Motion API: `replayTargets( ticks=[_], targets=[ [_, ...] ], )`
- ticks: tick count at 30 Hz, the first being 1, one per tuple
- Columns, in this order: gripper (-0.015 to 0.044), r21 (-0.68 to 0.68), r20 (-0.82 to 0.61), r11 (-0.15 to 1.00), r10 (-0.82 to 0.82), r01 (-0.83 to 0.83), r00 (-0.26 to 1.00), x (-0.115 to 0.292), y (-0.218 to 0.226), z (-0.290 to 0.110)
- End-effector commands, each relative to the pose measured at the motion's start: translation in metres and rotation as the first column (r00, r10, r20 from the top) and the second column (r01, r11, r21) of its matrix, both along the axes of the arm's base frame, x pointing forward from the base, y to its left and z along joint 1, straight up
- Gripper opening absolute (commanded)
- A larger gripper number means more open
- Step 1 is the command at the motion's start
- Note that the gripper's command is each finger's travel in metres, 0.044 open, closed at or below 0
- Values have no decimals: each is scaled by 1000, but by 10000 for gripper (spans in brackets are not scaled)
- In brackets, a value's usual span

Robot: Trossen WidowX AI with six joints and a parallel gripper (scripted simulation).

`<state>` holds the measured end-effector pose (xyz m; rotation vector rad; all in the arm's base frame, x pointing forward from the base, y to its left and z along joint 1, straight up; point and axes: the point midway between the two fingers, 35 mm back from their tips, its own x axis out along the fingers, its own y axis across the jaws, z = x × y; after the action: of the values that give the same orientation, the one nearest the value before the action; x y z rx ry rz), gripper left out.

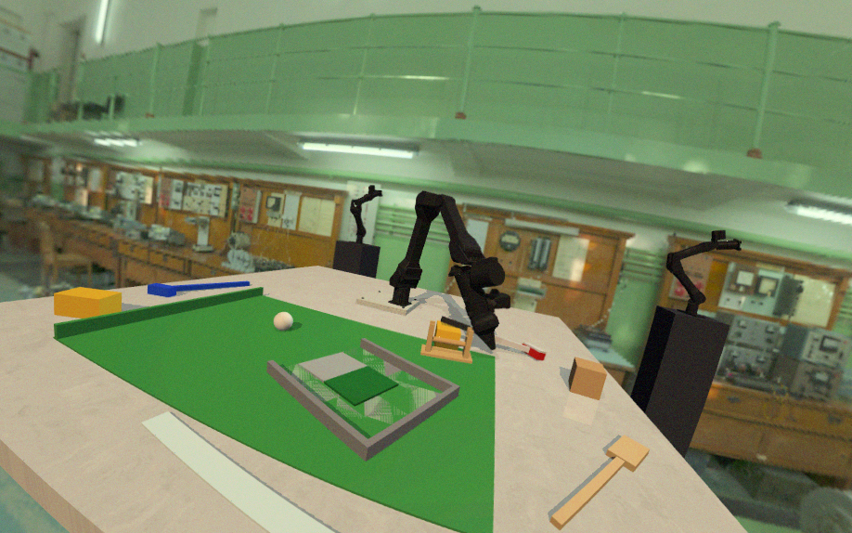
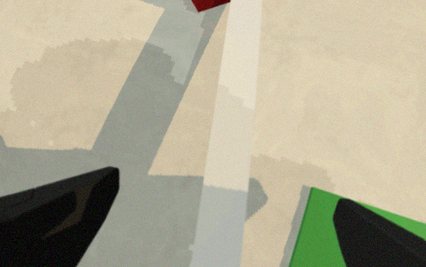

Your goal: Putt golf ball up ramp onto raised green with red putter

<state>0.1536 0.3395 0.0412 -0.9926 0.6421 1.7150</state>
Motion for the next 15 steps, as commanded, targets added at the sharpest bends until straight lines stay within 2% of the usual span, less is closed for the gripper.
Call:
replayTargets(
  ticks=[1, 6, 15],
  targets=[
    [440, -11, -7, 1000, -3, 3, 1000, -2, 1, -8],
    [440, -11, -7, 1000, -3, 3, 1000, -2, 1, -9],
    [204, -2, -3, 1000, 3, -3, 1000, -2, 2, -5]
  ],
)
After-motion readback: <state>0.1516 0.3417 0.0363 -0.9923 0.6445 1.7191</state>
